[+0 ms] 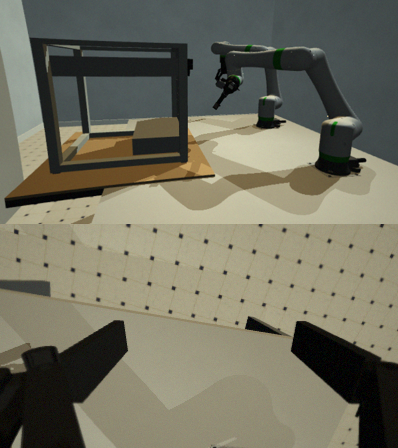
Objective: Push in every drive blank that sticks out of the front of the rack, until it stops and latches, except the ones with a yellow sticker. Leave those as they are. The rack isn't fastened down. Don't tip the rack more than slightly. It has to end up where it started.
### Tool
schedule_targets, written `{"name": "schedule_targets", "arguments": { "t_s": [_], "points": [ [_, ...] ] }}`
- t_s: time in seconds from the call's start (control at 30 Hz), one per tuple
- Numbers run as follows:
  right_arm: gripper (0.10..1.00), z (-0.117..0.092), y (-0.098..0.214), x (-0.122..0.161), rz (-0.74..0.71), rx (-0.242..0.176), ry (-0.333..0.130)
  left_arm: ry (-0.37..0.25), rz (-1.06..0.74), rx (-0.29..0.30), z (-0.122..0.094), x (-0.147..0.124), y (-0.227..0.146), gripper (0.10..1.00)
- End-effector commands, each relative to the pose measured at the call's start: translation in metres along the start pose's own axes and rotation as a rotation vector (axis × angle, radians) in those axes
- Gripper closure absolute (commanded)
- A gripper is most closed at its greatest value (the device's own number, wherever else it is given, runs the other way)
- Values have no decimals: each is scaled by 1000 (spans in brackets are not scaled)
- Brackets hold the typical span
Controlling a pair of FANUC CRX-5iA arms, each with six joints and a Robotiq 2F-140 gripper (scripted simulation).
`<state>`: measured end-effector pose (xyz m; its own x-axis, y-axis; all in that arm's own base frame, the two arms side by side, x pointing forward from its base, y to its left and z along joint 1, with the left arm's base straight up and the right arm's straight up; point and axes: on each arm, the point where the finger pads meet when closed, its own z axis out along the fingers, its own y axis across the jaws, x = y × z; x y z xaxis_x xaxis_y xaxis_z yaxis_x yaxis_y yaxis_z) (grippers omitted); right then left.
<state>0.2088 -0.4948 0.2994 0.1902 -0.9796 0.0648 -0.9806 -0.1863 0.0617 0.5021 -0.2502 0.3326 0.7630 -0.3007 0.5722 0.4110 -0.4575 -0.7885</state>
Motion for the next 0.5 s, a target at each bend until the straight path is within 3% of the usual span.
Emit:
{"name": "schedule_targets", "arguments": {
  "t_s": [0.0,0.27,0.47],
  "points": [
    [98,10,57,2,43,13,-21,0,-2,-1,0,1,-1,98],
    [98,25,133,-13,113,33,-50,0,-2,-1,0,1,-1,98],
    [98,30,160,-21,138,41,-58,0,-2,-1,0,1,-1,98]
  ]
}}
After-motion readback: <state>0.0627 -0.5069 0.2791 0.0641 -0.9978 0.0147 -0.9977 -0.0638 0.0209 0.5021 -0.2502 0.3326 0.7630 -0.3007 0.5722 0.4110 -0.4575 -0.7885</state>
